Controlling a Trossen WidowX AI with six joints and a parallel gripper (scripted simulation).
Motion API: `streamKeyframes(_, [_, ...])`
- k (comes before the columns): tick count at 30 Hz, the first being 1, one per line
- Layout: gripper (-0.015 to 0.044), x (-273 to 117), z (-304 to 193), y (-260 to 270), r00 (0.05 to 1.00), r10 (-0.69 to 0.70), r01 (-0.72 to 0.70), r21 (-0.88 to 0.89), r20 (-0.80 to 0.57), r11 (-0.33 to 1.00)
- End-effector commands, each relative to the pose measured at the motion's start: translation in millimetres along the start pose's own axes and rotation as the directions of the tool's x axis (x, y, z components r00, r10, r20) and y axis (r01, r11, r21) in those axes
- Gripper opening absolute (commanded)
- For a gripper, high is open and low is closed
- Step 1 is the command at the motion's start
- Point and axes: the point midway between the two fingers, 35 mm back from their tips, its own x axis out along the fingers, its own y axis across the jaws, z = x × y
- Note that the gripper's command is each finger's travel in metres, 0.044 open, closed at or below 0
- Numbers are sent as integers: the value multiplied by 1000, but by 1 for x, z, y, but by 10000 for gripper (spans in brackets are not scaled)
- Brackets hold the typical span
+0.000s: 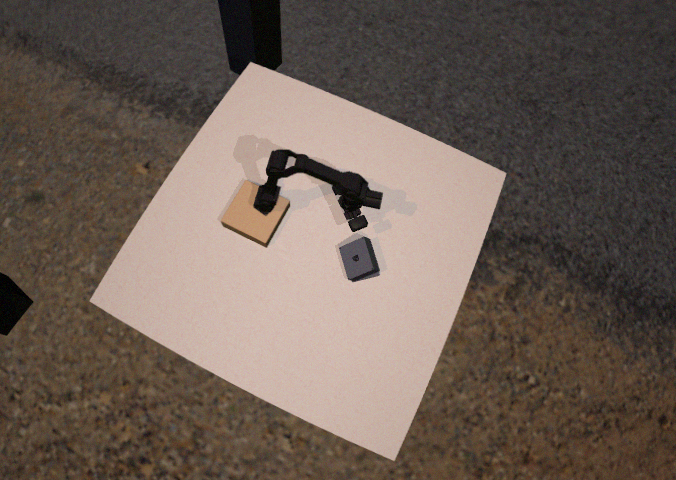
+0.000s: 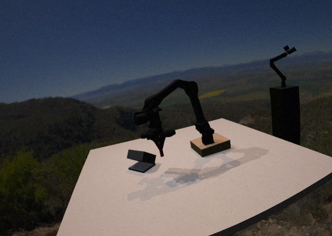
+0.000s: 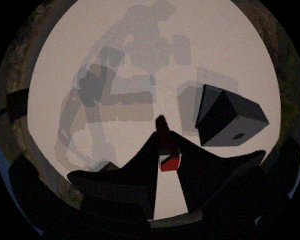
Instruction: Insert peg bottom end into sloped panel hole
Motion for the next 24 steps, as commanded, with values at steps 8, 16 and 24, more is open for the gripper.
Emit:
streamKeyframes(8, [0, -3, -2, -7, 1000, 11, -14, 143, 27, 990])
streamKeyframes(16, [0, -4, -4, -12, 999, 16, -26, 244, 42, 969])
streamKeyframes(24, [0, -6, -7, -17, 998, 21, -40, 343, 57, 939])
